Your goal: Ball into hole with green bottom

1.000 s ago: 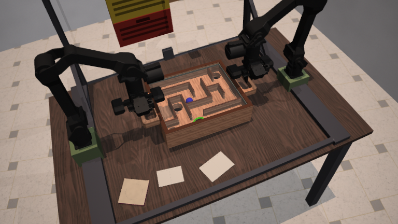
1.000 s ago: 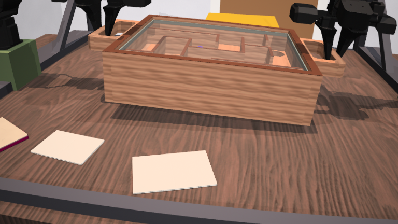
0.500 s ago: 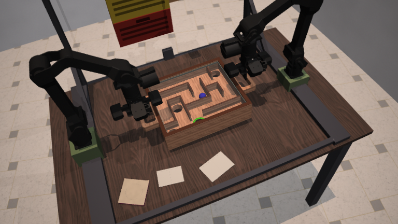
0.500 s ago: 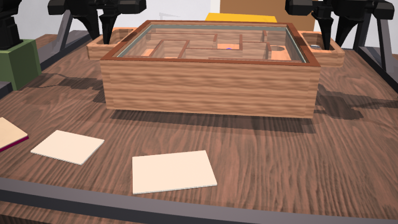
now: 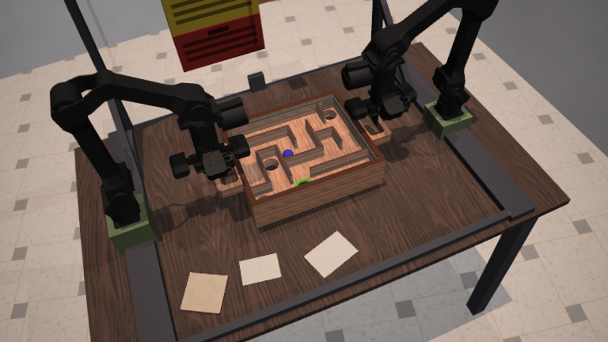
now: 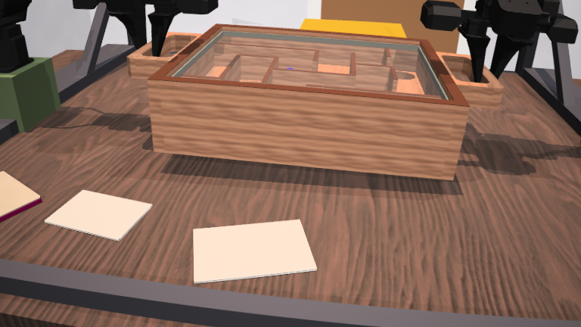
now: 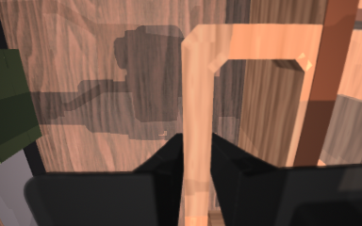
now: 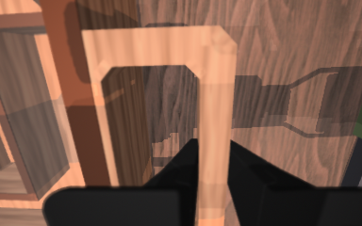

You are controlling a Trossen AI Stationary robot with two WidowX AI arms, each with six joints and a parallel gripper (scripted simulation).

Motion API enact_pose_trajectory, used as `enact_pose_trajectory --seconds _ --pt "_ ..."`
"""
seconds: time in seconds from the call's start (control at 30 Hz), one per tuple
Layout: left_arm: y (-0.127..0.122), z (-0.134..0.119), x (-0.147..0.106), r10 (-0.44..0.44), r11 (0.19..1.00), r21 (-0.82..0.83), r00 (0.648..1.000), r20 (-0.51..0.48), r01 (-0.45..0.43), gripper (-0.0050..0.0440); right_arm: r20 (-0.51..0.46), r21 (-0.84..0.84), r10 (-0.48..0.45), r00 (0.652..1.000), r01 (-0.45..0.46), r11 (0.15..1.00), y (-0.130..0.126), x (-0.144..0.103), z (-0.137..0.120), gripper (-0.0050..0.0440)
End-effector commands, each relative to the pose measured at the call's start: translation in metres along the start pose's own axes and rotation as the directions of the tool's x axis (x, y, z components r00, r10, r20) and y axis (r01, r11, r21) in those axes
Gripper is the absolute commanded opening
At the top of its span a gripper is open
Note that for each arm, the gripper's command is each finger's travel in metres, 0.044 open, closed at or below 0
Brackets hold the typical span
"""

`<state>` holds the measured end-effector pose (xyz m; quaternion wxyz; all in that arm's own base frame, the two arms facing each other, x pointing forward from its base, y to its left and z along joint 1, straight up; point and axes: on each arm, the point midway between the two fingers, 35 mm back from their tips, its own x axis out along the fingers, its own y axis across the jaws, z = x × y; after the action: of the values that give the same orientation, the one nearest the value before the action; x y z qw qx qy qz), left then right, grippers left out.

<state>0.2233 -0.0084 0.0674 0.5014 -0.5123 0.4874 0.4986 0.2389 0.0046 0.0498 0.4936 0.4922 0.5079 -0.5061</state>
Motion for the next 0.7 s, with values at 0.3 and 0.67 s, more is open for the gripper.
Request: enact_pose_trajectory --seconds 0.3,0.67 --pt "-0.006 -0.001 -0.007 -0.029 1.000 -0.001 1.000 -0.001 0.029 -0.0050 0.003 0.002 0.033 0.999 -0.033 0.999 0.004 -0.012 -0.001 -0.0050" --pt "-0.015 0.000 -0.030 0.069 0.998 0.002 0.997 -0.017 -0.069 -0.0050 -0.013 0.000 0.129 0.992 -0.129 0.992 -0.004 0.014 0.000 -0.0050"
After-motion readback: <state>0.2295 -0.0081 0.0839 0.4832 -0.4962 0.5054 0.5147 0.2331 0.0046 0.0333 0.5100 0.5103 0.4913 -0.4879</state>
